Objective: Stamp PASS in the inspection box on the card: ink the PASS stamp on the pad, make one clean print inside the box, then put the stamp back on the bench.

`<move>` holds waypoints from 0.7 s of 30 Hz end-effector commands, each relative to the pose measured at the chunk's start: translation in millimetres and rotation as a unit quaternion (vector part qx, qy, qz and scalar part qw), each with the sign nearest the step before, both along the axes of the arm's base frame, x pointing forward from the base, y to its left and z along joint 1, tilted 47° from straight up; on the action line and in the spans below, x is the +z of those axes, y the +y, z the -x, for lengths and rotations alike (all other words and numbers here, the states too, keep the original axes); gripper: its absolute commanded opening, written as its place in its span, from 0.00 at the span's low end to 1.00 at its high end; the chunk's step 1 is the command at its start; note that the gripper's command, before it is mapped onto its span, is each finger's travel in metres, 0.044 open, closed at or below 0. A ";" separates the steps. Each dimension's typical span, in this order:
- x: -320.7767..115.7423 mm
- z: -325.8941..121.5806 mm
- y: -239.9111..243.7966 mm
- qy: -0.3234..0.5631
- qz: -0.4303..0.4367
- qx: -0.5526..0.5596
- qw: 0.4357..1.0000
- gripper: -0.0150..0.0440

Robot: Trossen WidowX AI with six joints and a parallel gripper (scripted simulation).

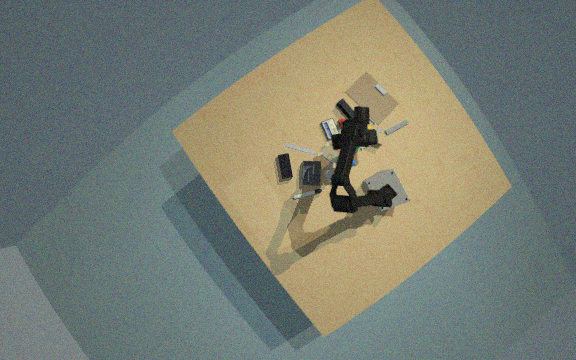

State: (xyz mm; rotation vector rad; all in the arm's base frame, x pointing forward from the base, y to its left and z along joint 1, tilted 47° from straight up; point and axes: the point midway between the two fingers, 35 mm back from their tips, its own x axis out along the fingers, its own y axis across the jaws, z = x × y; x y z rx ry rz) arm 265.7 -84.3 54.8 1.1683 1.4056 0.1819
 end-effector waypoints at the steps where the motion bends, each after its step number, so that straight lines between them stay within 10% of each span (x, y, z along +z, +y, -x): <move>1: 6.8 -0.8 6.5 0.030 -0.010 -0.034 0.999 0.25; 21: 41.6 -0.6 42.5 0.201 -0.071 -0.215 0.953 0.25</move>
